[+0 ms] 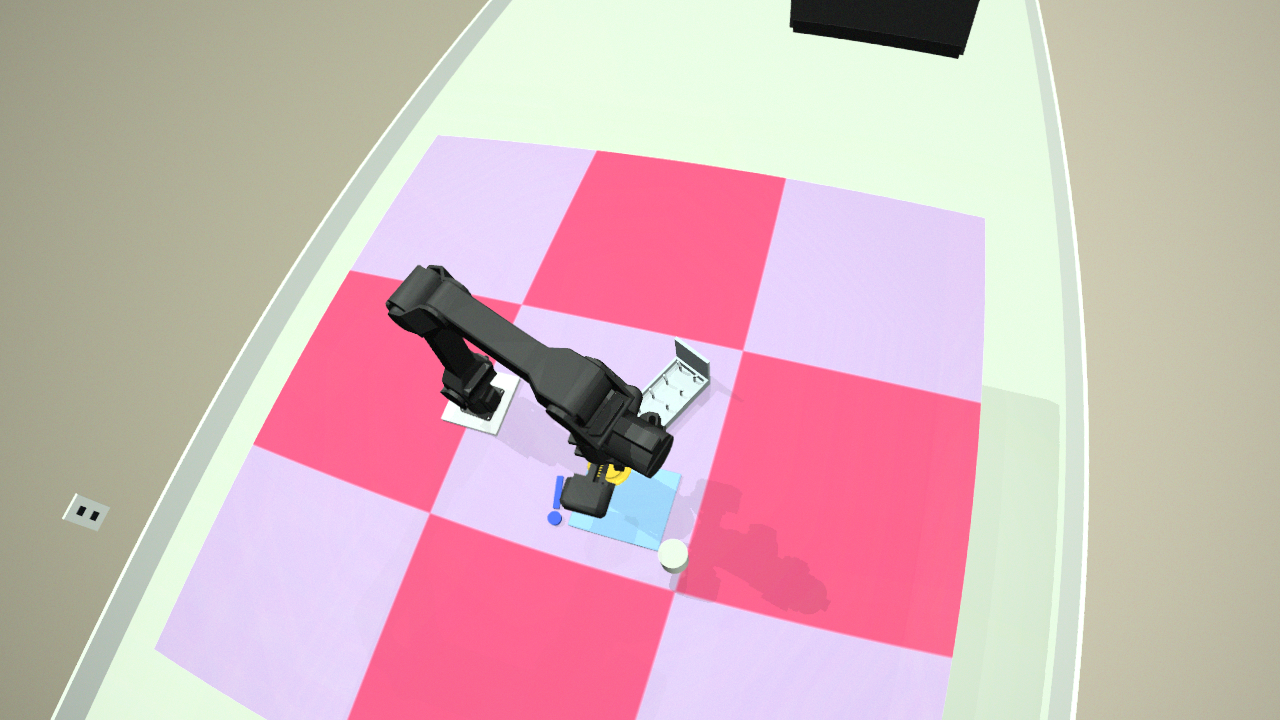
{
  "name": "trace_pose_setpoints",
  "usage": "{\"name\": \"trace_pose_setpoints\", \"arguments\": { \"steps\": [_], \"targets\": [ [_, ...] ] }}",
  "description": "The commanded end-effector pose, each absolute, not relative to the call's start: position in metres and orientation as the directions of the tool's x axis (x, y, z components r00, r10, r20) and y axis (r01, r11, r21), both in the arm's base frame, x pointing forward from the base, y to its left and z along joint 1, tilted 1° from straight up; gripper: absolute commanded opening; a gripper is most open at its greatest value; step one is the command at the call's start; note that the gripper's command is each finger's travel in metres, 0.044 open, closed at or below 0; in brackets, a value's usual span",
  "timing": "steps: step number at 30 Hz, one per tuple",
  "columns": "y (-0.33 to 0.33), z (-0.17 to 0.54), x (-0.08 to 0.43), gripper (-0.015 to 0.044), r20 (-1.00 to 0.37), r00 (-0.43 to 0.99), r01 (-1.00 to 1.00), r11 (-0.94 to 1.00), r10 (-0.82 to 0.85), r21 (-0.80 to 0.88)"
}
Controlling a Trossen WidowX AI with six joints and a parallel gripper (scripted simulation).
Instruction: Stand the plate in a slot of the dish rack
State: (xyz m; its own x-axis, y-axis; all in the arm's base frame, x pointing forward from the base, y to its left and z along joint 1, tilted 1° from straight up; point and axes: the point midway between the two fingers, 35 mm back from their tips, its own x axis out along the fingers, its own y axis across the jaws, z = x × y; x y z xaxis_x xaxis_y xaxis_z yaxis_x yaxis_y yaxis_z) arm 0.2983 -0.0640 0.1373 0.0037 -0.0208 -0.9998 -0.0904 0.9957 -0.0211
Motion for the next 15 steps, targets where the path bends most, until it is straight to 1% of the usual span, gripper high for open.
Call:
{"name": "trace_pose_setpoints", "arguments": {
  "steps": [1, 15],
  "targets": [
    [-0.064, 0.152, 0.300, 0.0000, -1.000, 0.010, -0.086, 0.996, -0.023, -0.024],
    [-0.064, 0.197, 0.300, 0.0000, -1.000, 0.009, -0.087, 0.996, -0.018, -0.019]
  ]
}}
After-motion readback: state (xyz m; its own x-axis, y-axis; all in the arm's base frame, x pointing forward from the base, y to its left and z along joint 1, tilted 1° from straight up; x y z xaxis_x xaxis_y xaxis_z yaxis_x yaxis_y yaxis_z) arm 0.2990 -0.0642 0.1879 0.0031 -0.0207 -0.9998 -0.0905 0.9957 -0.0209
